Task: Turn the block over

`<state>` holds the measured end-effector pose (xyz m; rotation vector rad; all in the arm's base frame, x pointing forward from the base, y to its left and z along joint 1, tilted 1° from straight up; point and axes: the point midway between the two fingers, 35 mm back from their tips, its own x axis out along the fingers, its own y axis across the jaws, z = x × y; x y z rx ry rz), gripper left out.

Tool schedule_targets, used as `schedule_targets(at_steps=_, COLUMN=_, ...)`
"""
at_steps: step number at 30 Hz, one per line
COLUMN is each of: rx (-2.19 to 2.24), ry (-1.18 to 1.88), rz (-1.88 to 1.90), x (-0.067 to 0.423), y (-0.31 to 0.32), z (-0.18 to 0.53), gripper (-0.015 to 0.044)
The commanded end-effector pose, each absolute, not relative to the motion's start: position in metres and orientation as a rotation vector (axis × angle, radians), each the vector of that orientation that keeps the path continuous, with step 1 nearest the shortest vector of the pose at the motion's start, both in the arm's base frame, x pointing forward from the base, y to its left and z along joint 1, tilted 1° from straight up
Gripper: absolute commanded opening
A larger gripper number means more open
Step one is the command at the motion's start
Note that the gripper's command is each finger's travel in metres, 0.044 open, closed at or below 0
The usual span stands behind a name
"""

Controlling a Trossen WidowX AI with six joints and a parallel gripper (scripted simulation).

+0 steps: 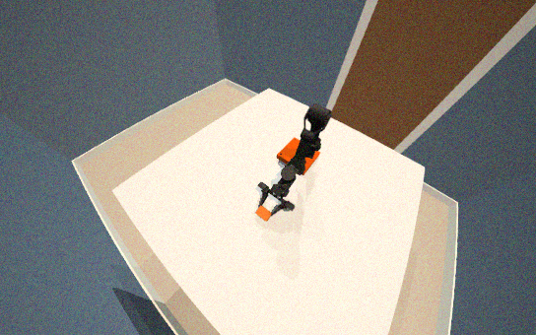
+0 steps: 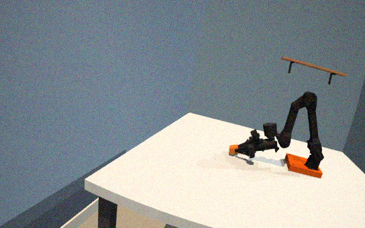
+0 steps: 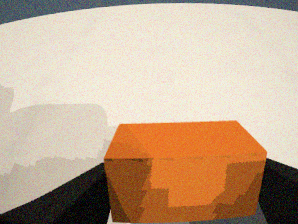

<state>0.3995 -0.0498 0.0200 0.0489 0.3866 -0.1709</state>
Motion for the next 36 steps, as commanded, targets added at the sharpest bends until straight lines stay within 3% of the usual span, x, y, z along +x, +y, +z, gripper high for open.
schedule_targets(at_steps=1, rx=0.043, ry=0.39, rz=-0.176, x=0.398, y=-0.0506, z=0.0186, gripper=0.0053)
schedule_targets(at_steps=16, rx=0.043, ry=0.39, rz=-0.176, x=0.398, y=-0.0506, z=0.0186, gripper=0.044)
schedule_targets(at_steps=36, rx=0.043, ry=0.39, rz=-0.176, x=0.398, y=-0.0506, z=0.0186, gripper=0.044)
